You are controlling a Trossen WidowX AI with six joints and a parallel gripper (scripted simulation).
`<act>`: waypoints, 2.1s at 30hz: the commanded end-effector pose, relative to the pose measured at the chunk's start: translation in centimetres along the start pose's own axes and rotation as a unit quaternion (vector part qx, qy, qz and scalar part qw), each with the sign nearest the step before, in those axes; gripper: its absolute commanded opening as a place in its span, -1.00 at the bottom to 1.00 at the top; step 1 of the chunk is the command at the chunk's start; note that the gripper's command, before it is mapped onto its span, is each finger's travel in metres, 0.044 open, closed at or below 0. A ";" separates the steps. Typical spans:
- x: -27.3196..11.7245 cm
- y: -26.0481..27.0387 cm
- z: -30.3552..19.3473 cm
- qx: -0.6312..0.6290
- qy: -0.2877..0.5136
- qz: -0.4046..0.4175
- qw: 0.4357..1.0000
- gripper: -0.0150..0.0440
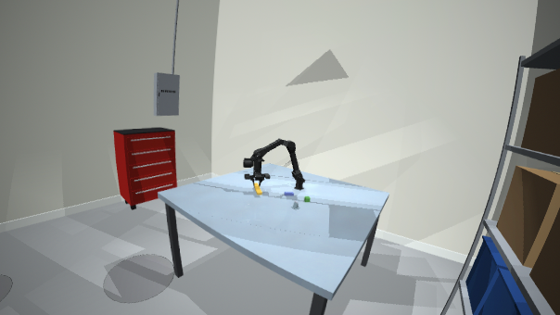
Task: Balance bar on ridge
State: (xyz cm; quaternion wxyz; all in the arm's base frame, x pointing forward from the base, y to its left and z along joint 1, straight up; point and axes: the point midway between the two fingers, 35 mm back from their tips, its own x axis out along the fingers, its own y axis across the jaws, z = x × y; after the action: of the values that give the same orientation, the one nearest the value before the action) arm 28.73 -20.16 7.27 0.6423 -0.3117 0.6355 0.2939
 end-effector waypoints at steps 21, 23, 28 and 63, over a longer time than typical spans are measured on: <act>-6.5 0.1 0.0 0.003 -0.002 -0.002 1.000 -0.49; -7.0 0.2 0.0 0.003 -0.002 -0.002 1.000 -0.49; -7.1 0.3 1.0 0.019 -0.003 -0.002 1.000 -0.49; -7.3 4.7 14.2 0.236 -0.008 0.002 0.972 -0.49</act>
State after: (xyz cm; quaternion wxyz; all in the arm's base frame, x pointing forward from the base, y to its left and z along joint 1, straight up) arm 33.77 -7.42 14.42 0.6993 -0.1651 0.6784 0.1535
